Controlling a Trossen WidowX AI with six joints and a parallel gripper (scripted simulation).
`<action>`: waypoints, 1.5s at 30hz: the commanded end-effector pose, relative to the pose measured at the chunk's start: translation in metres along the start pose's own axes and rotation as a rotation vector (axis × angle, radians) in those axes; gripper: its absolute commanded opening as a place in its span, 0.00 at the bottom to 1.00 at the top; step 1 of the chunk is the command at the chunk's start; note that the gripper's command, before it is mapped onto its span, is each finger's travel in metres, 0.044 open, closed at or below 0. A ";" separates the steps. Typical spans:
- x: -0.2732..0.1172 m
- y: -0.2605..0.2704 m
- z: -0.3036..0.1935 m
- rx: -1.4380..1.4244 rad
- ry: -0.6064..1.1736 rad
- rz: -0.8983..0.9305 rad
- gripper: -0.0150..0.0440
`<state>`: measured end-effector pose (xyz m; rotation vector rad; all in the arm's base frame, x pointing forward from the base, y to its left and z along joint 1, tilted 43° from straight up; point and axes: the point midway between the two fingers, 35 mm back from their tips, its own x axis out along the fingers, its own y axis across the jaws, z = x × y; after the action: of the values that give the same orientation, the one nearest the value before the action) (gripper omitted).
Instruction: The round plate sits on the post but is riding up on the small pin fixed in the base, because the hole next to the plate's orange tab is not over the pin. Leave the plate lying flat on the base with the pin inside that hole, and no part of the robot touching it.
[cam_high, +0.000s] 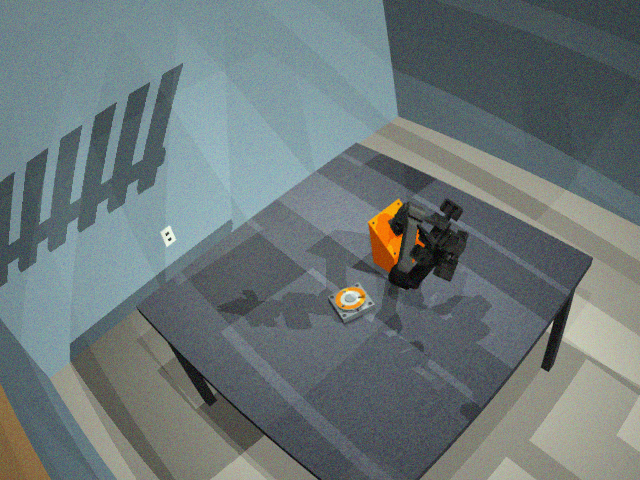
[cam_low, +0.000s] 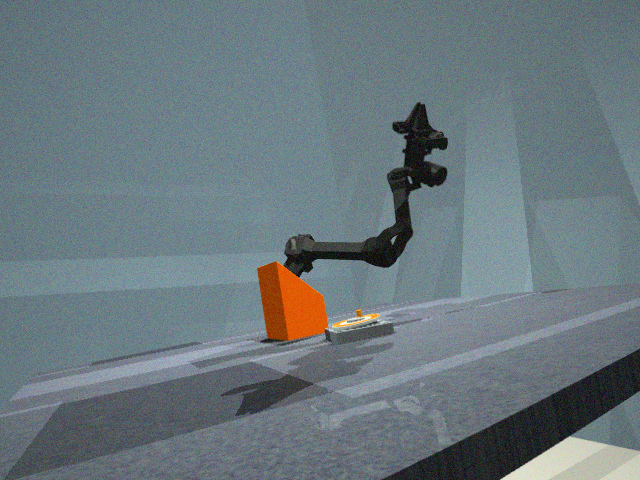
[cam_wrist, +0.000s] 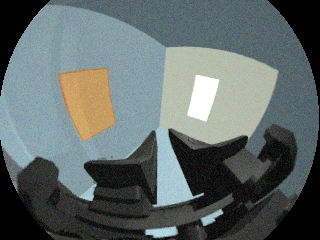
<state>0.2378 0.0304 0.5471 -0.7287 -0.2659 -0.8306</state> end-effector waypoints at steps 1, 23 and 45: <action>-0.018 -0.068 -0.003 0.201 -0.046 -0.008 0.25; 0.040 -0.153 -0.228 0.912 0.245 0.163 0.25; -0.017 0.159 -0.360 1.056 1.035 1.004 0.25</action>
<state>0.3113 -0.1674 0.2388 0.5902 0.4136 -0.0479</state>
